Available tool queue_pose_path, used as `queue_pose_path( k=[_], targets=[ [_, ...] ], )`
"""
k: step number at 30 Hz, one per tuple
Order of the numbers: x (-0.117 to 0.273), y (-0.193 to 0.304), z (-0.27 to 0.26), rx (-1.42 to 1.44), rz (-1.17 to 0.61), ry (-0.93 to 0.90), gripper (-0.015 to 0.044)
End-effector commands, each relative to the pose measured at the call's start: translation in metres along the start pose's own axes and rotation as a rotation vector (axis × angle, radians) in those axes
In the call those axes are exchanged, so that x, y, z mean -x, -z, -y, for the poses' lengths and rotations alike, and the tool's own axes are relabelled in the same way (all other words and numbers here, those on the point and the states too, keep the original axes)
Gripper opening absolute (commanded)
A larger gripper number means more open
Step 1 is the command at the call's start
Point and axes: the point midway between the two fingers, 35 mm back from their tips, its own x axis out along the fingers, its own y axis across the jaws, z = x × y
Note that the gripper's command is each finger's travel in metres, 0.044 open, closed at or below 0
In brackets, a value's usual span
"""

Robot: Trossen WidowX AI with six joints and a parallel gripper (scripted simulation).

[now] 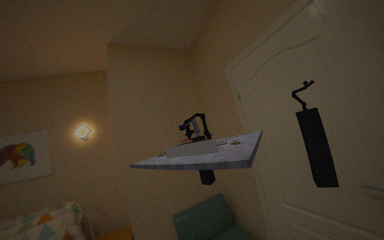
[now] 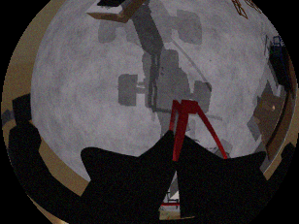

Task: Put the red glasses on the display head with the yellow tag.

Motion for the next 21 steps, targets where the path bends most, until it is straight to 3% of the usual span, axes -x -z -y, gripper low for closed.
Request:
queue_pose_path(
  k=[1, 21],
  targets=[
    [0.005, 0.001, 0.000, 0.004, -0.002, -0.003, 0.0000],
    [0.008, 0.063, 0.026, 0.005, -0.007, -0.001, 0.0000]
  ],
)
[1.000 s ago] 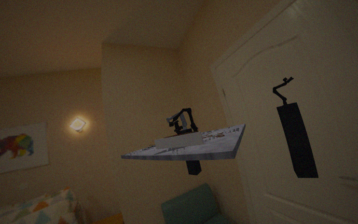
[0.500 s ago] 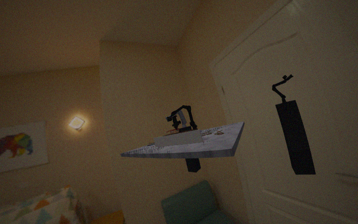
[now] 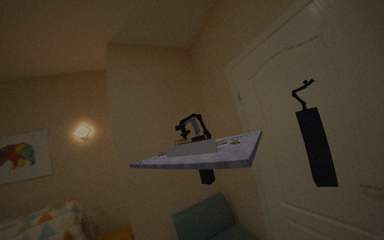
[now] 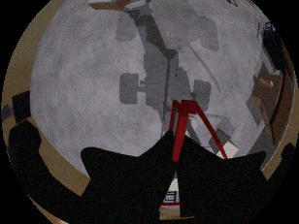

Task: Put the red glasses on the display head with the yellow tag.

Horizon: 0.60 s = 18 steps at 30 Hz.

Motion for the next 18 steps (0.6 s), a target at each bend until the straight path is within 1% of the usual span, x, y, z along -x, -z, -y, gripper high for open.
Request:
queue_pose_path(
  k=[1, 8, 18],
  targets=[
    [0.000, 0.013, 0.005, 0.004, -0.004, -0.002, 0.0000],
    [-0.006, 0.019, 0.007, 0.004, -0.005, -0.002, 0.0000],
    [-0.050, 0.019, 0.007, 0.004, -0.005, -0.001, 0.0000]
  ],
)
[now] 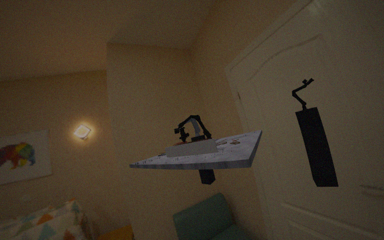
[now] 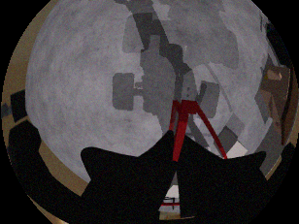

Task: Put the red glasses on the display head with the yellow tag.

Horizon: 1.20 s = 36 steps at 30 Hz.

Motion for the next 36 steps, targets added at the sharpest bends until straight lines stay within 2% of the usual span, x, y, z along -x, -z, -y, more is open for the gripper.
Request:
queue_pose_path(
  k=[1, 36],
  targets=[
    [-0.018, -0.002, -0.002, -0.002, 0.008, -0.007, 0.0000],
    [-0.025, 0.015, -0.019, -0.002, 0.006, -0.008, 0.0000]
  ],
)
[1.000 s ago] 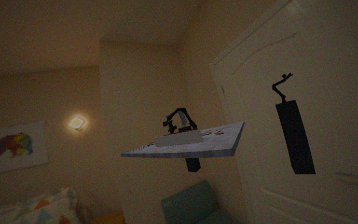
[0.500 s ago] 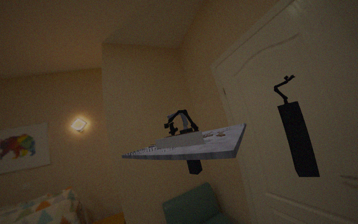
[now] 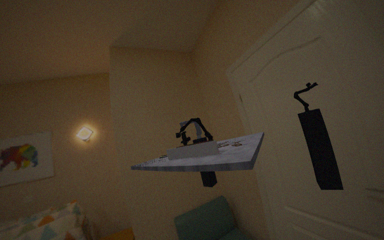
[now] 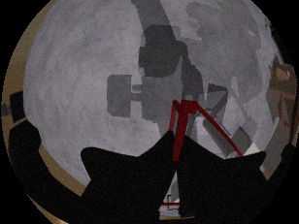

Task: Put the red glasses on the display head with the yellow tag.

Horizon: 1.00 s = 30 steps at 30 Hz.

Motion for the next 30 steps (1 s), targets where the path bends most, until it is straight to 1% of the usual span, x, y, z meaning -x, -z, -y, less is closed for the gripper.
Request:
queue_pose_path(
  k=[1, 30],
  targets=[
    [0.001, 0.004, -0.003, 0.001, -0.005, -0.003, 0.0000],
    [0.001, 0.022, -0.011, 0.001, -0.007, -0.004, 0.0000]
  ],
)
